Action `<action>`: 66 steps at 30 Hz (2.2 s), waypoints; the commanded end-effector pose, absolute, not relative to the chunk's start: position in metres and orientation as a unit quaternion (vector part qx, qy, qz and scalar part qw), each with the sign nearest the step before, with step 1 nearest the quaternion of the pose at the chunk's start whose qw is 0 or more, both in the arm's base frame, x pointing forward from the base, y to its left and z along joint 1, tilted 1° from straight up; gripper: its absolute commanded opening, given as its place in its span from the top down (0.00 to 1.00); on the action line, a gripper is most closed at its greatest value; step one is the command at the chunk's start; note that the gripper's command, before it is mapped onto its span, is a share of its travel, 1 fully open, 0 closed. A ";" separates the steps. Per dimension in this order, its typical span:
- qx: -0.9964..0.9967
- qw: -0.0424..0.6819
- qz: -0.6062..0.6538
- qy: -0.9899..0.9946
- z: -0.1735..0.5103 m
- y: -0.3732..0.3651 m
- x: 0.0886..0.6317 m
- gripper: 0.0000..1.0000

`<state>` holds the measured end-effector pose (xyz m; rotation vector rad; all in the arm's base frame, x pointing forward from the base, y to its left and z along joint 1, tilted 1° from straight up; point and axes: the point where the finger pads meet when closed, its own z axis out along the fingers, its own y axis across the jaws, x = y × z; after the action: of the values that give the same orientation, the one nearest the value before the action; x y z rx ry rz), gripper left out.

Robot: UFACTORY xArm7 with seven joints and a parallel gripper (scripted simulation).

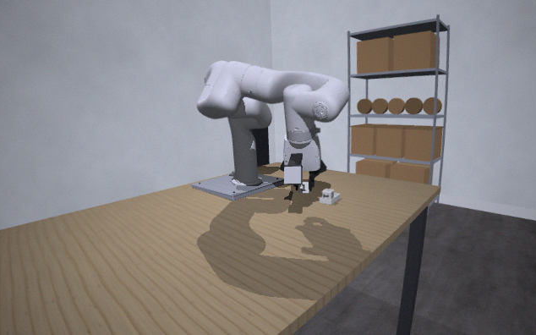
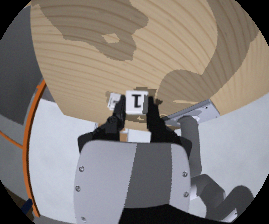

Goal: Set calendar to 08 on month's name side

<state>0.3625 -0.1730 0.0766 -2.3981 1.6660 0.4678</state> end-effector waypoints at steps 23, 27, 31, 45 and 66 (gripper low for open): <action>-0.820 -0.022 -0.005 0.571 0.079 -0.167 0.362 0.71; -0.819 -0.053 -0.054 0.568 0.079 -0.166 0.361 0.71; -0.819 -0.058 -0.064 0.567 0.079 -0.163 0.360 0.71; -0.807 -0.123 -0.149 0.558 0.077 -0.162 0.358 0.71; -0.781 -0.195 -0.246 0.540 0.075 -0.159 0.355 0.71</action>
<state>0.3542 -0.1599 0.0742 -2.8028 1.9301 -0.7173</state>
